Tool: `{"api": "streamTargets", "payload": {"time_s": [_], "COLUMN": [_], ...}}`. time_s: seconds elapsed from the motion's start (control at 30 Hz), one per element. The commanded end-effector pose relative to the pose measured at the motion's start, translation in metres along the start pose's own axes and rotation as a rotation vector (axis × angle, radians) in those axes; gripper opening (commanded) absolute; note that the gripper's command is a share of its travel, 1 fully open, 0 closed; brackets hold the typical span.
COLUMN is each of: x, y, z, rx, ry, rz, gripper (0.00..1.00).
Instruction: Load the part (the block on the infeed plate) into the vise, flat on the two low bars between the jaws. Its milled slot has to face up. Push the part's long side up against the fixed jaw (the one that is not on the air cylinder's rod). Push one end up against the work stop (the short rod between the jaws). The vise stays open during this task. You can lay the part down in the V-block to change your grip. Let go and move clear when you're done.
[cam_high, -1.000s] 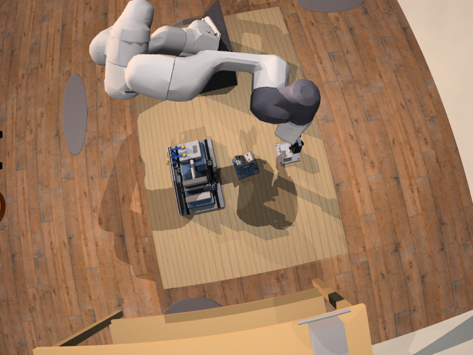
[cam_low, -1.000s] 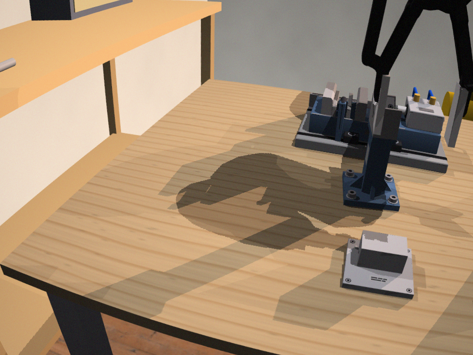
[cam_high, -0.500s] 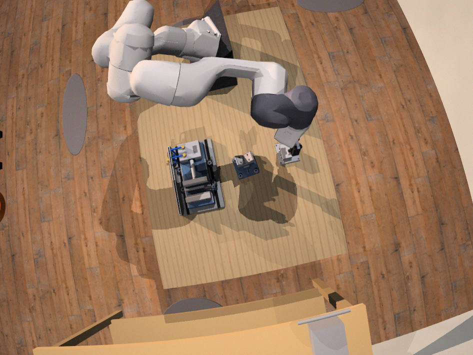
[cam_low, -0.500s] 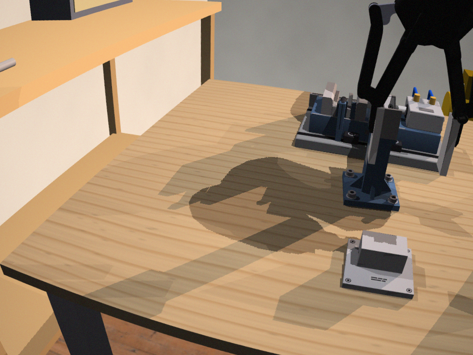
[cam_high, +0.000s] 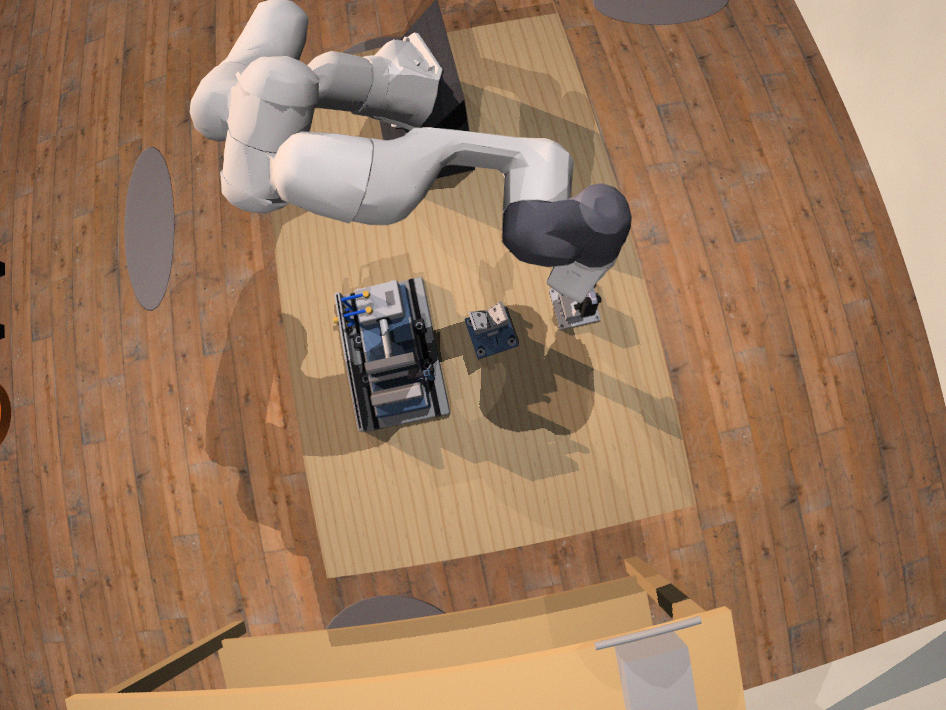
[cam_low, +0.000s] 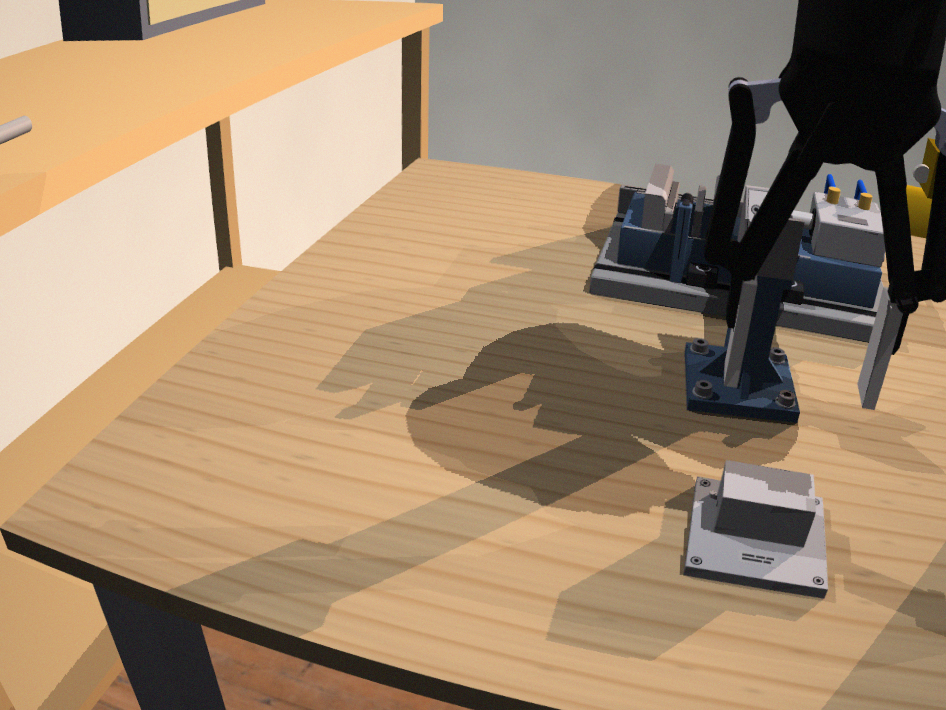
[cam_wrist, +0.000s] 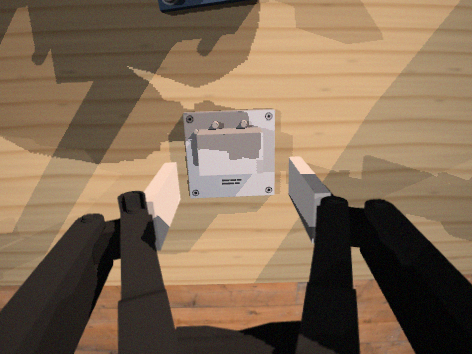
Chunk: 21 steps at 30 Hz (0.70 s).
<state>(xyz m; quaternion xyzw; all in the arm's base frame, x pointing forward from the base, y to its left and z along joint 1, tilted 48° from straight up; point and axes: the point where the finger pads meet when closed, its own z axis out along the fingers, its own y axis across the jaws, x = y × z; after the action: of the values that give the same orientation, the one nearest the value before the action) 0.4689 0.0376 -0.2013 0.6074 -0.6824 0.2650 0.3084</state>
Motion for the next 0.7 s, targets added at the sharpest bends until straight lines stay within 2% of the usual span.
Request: {"api": "streamTargets", "payload": {"time_s": [0.0,0.67], "x": [-0.002,-0.002], "y": [-0.001,-0.002], "z": [0.010,0.051], "rx": [0.004,0.004], "ry": [-0.007,-0.007], "rz": [0.010,0.010], "gripper": [0.51,0.51]}}
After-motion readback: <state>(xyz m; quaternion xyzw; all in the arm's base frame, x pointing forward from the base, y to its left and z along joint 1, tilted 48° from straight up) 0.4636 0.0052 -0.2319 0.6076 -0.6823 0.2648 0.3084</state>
